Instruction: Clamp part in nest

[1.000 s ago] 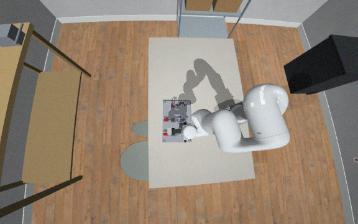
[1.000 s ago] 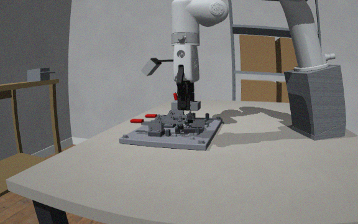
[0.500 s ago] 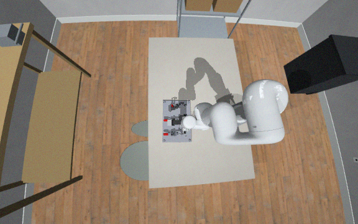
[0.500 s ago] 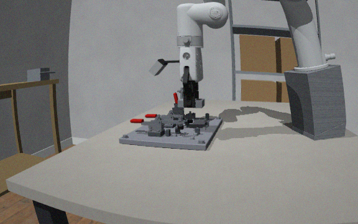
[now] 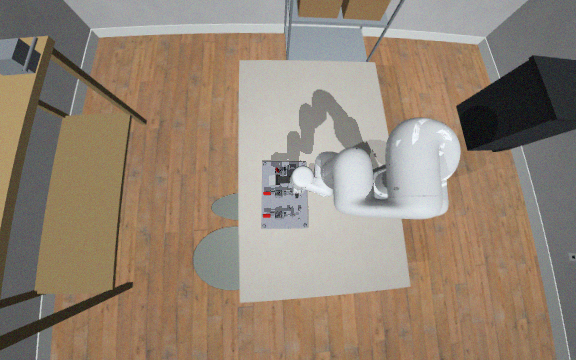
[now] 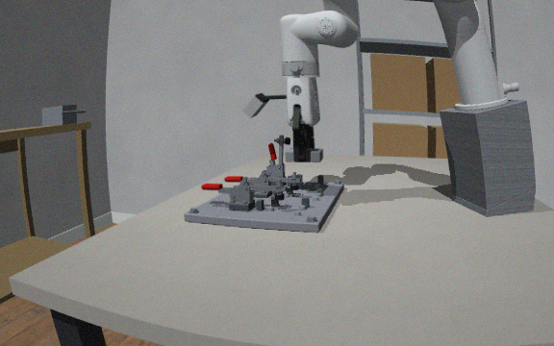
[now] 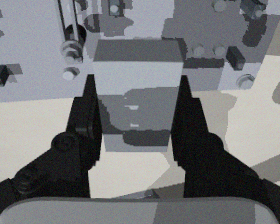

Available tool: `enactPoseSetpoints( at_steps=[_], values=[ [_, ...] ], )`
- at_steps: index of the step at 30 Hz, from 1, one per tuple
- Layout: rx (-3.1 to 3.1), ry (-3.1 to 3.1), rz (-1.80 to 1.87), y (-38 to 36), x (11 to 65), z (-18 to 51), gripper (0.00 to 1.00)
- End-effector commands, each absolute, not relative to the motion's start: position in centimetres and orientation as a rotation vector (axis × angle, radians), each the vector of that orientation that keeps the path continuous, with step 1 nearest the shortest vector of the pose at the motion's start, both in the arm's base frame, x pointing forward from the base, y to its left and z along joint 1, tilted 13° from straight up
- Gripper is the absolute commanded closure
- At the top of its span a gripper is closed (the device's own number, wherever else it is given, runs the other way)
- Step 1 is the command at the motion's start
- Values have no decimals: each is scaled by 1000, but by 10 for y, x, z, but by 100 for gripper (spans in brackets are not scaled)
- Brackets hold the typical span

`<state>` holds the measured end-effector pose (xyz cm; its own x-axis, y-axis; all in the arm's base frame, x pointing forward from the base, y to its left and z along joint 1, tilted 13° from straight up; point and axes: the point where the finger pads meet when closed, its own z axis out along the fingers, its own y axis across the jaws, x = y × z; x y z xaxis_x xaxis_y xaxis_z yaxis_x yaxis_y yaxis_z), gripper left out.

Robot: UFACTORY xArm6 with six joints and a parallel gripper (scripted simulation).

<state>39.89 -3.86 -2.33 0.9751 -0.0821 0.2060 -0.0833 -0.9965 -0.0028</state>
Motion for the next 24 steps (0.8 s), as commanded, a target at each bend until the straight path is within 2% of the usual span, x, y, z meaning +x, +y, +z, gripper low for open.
enactPoseSetpoints(
  at_steps=[1,7,24],
  values=[
    [3198,-115,357,-61,400,-25,100],
    [3198,-115,357,-90,398,-28,100],
    [3198,-115,357,-105,397,-30,100]
  ],
)
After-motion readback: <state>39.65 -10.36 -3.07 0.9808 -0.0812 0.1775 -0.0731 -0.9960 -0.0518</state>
